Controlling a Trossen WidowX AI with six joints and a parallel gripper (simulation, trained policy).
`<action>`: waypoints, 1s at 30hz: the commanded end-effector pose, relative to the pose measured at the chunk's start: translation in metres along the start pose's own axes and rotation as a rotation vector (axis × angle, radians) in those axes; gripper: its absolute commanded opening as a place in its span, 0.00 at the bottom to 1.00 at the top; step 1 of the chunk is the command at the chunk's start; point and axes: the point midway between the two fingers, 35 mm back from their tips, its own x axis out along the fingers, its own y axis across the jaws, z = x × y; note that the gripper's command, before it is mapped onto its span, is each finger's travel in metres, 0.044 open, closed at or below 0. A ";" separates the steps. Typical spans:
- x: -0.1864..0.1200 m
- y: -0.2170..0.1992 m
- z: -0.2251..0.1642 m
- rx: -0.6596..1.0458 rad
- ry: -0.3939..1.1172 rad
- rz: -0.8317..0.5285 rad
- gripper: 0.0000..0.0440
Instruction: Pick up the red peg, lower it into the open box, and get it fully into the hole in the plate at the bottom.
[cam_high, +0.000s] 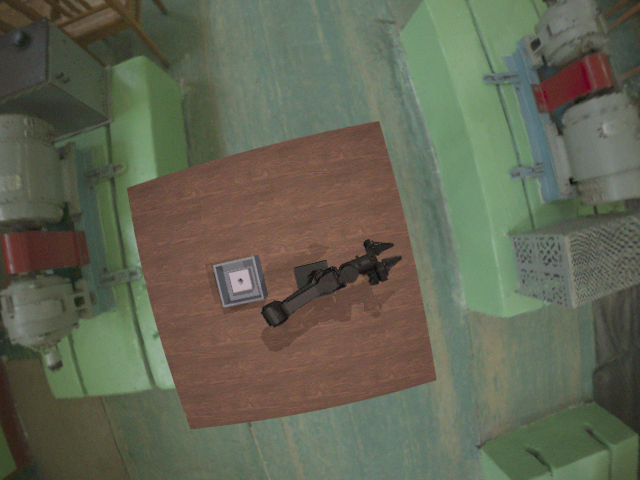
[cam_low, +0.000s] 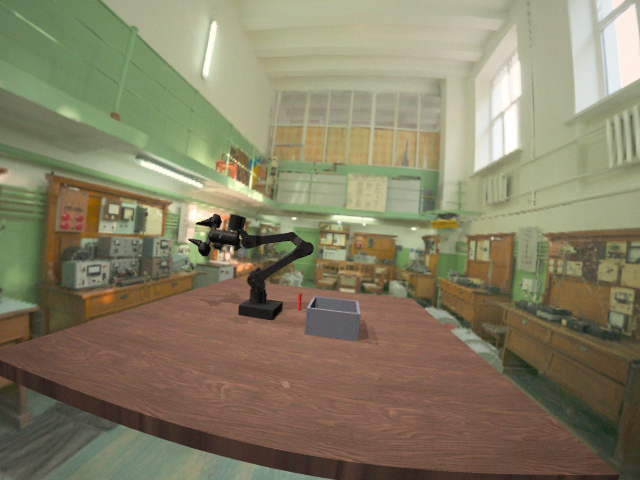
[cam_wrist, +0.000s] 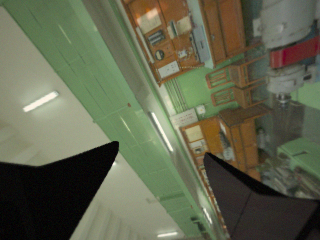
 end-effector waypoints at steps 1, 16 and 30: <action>0.000 -0.003 -0.002 -0.013 0.004 -0.014 0.95; -0.023 -0.100 -0.062 -0.317 0.183 -0.400 1.00; -0.081 -0.160 -0.117 -0.665 0.458 -0.625 1.00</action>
